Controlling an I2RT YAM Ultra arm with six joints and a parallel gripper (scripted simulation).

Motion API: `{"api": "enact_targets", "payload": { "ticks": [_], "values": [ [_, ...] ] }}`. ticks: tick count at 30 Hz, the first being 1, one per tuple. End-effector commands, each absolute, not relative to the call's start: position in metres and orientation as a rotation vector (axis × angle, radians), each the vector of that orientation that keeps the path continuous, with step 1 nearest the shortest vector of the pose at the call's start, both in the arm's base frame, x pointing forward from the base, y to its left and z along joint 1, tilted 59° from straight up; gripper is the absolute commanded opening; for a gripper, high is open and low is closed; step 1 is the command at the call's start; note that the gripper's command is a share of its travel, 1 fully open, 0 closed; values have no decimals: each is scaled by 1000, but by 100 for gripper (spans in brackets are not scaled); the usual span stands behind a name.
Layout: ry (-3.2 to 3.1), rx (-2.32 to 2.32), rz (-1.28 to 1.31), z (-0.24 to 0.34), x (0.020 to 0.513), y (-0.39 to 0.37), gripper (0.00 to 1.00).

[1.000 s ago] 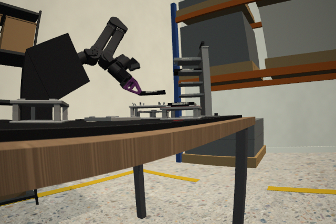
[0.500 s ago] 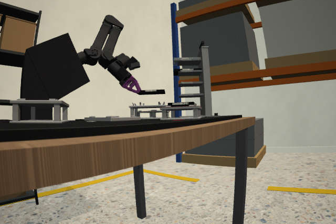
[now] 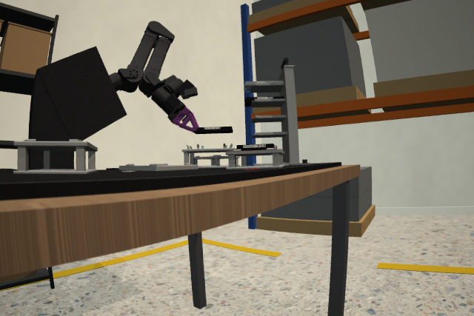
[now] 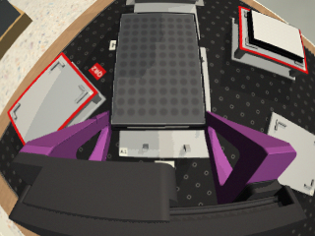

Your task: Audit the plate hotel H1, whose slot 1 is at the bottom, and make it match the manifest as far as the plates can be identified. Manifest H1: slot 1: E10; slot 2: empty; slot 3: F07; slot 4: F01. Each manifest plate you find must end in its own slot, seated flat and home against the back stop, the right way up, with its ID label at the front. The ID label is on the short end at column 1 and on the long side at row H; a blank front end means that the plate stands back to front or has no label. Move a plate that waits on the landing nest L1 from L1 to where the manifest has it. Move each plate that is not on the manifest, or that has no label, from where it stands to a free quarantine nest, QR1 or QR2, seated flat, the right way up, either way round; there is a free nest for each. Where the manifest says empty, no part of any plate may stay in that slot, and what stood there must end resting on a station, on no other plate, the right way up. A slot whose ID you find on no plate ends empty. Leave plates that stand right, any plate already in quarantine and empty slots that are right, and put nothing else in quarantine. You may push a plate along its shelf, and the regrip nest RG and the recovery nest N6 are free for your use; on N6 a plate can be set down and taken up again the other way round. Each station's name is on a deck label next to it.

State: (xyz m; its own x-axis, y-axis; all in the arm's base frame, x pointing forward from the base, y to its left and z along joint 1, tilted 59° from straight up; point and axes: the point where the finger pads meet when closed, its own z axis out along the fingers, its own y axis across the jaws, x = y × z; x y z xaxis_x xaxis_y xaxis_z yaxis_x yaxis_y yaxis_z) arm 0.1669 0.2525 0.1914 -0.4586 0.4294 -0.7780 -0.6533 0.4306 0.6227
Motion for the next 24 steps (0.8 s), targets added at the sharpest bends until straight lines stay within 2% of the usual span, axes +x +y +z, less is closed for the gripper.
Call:
{"api": "enact_targets", "payload": {
  "ticks": [1,24],
  "values": [
    [1608,-193,1267,193,168,251,86],
    [1618,-195,1261,191,170,251,86]
  ]
}}
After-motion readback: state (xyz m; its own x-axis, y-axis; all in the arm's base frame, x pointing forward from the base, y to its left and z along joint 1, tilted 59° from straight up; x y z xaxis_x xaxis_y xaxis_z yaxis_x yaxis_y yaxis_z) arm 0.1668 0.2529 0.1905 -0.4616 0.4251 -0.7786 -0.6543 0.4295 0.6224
